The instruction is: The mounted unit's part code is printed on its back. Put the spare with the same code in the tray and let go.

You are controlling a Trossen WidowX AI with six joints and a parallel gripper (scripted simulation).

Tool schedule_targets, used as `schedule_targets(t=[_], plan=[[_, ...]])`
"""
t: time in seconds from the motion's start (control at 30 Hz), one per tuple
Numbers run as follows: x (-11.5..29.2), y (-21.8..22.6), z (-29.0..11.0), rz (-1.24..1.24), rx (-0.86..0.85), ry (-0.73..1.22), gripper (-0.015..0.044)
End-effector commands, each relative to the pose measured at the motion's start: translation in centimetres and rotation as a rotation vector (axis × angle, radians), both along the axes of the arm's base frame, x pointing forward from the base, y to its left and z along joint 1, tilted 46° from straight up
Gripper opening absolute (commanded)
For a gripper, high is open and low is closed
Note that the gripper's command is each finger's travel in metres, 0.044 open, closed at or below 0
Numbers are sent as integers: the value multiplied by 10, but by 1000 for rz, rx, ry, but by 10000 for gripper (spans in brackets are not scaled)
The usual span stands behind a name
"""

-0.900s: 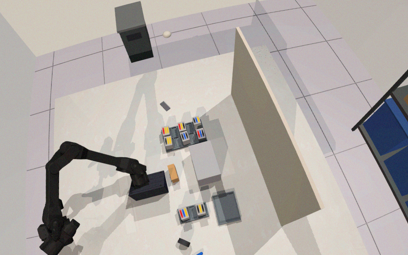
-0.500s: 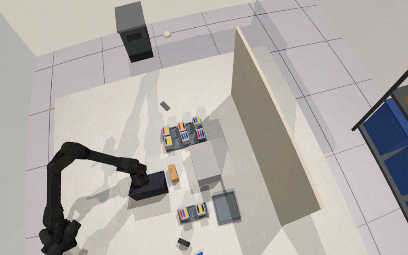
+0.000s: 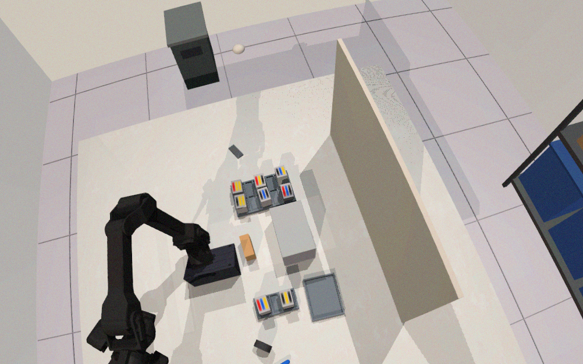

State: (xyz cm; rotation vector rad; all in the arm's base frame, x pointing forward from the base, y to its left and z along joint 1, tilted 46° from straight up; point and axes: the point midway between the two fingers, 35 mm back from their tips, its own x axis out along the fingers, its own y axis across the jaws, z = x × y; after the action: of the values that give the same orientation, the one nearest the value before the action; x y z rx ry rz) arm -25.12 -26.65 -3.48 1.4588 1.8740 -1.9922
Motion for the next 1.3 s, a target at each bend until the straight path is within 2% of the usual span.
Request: schedule_targets(t=[0.0, 0.3, 0.5, 0.67, 0.97, 1.27], plan=[[45, -33, 2, 112, -20, -135, 440], [187, -83, 11, 427, -5, -497, 440], [282, -86, 24, 624, 30, -693, 440], [334, -78, 33, 732, 67, -811, 440], [462, -21, 63, 1015, 225, -1163, 440], [581, 85, 117, 1268, 440, -1648, 440]])
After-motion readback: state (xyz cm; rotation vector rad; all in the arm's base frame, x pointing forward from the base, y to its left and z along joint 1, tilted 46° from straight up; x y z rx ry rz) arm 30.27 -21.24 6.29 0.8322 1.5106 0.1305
